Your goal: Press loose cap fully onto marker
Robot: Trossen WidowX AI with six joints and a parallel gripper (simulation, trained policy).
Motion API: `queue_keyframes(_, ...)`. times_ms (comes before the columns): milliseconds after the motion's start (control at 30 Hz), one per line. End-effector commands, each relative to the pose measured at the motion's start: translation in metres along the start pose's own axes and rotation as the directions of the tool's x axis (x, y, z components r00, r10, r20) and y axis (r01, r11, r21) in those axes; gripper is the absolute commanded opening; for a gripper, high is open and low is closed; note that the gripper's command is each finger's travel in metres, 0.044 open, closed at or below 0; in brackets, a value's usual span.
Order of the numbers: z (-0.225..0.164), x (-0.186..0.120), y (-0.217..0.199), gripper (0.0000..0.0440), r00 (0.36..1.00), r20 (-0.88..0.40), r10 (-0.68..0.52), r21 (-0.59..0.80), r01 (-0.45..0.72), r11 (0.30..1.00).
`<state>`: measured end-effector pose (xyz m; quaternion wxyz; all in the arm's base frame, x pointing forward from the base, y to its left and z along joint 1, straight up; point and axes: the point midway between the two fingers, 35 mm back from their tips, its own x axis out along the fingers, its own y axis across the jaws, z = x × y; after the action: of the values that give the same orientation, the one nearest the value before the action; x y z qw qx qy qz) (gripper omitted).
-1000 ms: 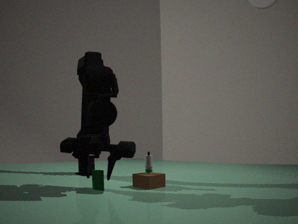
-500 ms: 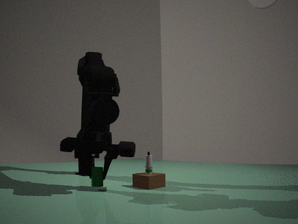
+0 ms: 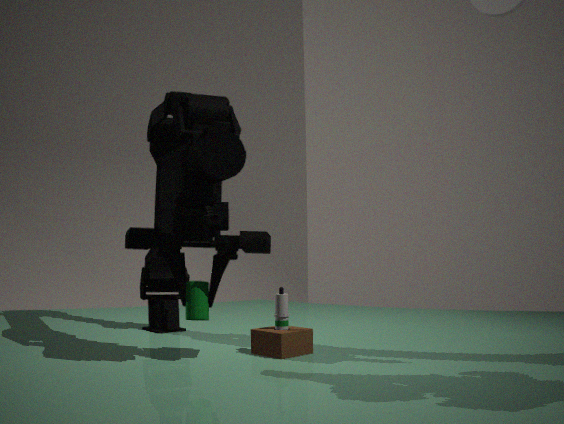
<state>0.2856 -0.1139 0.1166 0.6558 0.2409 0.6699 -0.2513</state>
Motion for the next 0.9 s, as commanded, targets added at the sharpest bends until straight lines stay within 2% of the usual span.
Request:
queue_keyframes(0,0.000,-0.015,0.013,0.0058,0.999,0.030,0.019,-0.011,-0.019,1.000)
queue_keyframes(867,-0.043,-0.057,0.107,0.0017,0.998,0.019,0.057,-0.080,-0.055,0.995)
